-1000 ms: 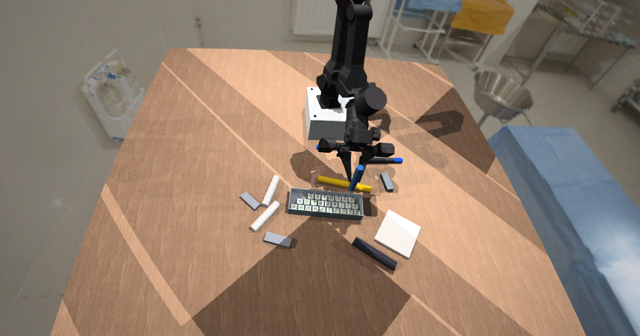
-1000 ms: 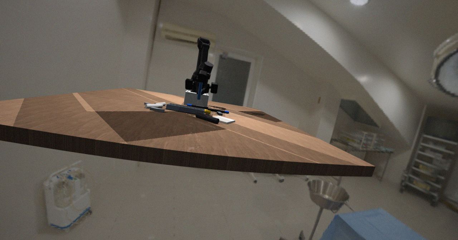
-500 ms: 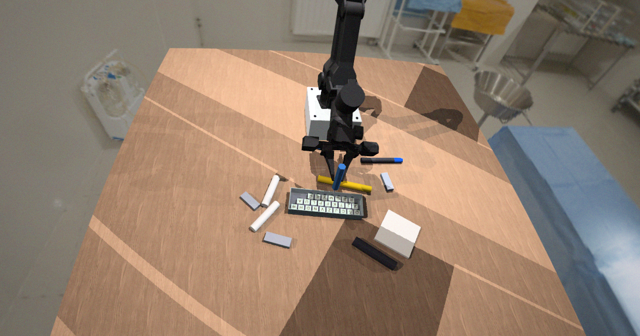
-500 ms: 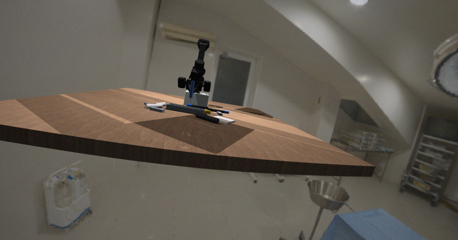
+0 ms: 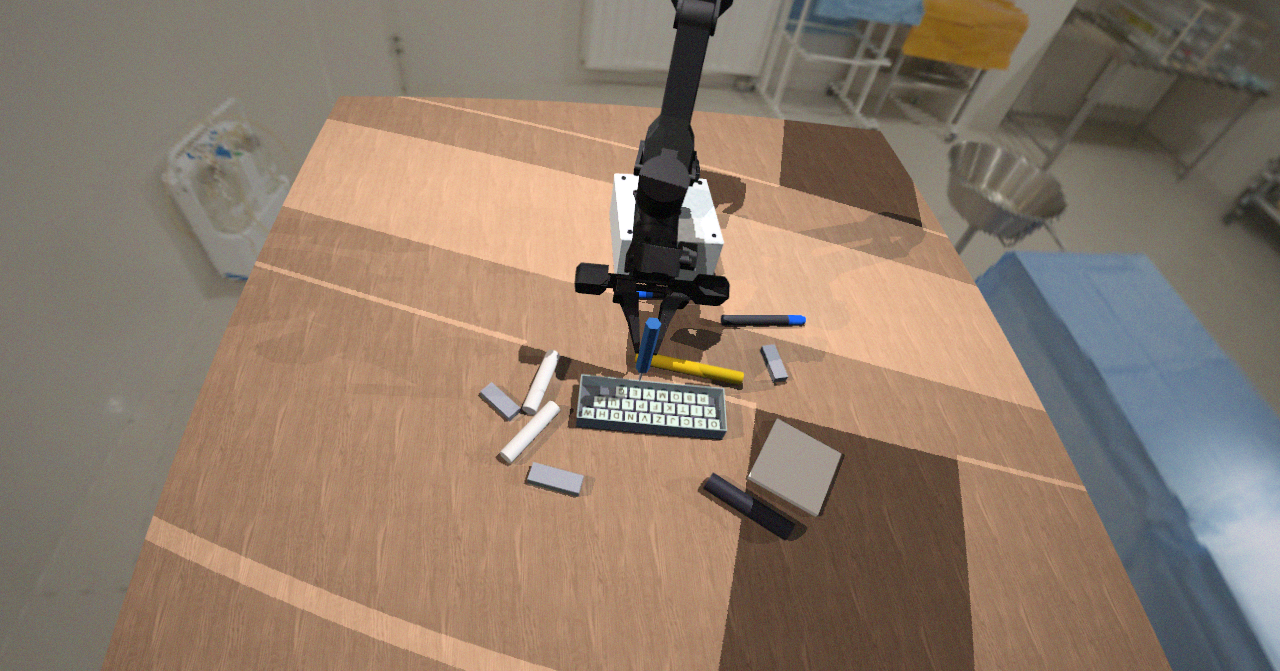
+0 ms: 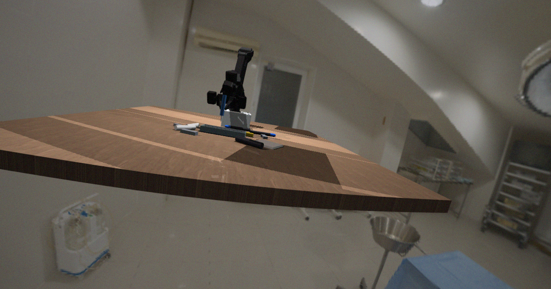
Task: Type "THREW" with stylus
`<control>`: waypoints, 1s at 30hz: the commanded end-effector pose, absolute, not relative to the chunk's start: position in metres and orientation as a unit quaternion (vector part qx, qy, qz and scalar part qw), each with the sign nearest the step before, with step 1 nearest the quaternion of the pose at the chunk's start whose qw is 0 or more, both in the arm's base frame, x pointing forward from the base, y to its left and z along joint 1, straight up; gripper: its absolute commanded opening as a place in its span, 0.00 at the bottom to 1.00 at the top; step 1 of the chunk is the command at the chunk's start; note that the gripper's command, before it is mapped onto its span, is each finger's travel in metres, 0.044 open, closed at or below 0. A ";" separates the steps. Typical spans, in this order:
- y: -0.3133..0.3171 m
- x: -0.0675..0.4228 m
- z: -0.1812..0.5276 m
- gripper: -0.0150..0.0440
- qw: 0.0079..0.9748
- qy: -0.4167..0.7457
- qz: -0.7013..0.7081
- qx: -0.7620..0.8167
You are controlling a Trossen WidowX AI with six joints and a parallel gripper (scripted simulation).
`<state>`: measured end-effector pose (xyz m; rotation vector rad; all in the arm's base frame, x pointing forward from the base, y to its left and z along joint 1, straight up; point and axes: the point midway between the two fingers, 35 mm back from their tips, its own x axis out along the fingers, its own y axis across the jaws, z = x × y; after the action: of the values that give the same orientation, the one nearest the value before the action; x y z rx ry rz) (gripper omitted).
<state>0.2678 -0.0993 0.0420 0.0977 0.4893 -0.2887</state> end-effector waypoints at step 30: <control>-0.099 0.265 0.016 0.39 0.959 0.243 -0.140 0.047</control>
<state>0.2654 -0.0985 0.0180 0.0951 0.4902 -0.2807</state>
